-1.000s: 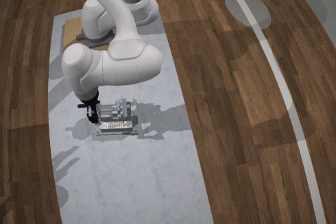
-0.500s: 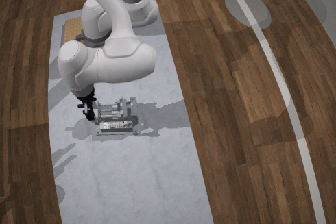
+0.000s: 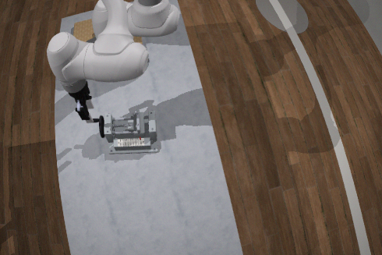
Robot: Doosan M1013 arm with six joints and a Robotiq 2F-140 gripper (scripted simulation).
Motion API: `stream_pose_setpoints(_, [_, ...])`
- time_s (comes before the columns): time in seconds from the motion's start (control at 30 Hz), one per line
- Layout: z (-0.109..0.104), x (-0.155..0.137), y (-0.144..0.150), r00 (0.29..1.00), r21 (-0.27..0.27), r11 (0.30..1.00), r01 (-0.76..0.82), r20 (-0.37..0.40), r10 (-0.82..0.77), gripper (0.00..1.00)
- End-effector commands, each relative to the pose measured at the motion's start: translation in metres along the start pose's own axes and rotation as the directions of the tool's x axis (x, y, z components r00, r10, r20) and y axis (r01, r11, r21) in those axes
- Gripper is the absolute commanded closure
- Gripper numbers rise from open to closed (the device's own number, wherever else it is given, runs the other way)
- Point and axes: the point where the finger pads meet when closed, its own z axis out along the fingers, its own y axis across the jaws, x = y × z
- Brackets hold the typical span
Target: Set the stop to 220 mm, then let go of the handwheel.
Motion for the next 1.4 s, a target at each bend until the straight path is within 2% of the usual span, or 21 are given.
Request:
stream_pose_setpoints(0.0, [-0.001, 0.003, 0.002, 1.0, 0.002, 1.0, -0.004, 0.0, 0.004, 0.67])
stream_pose_setpoints(0.83, [0.001, 0.003, 0.002, 1.0, 0.002, 1.0, -0.004, 0.0, 0.004, 0.67])
stream_pose_setpoints(1.37, [0.041, 0.003, 0.002, 1.0, 0.002, 1.0, -0.004, 0.0, 0.004, 0.67])
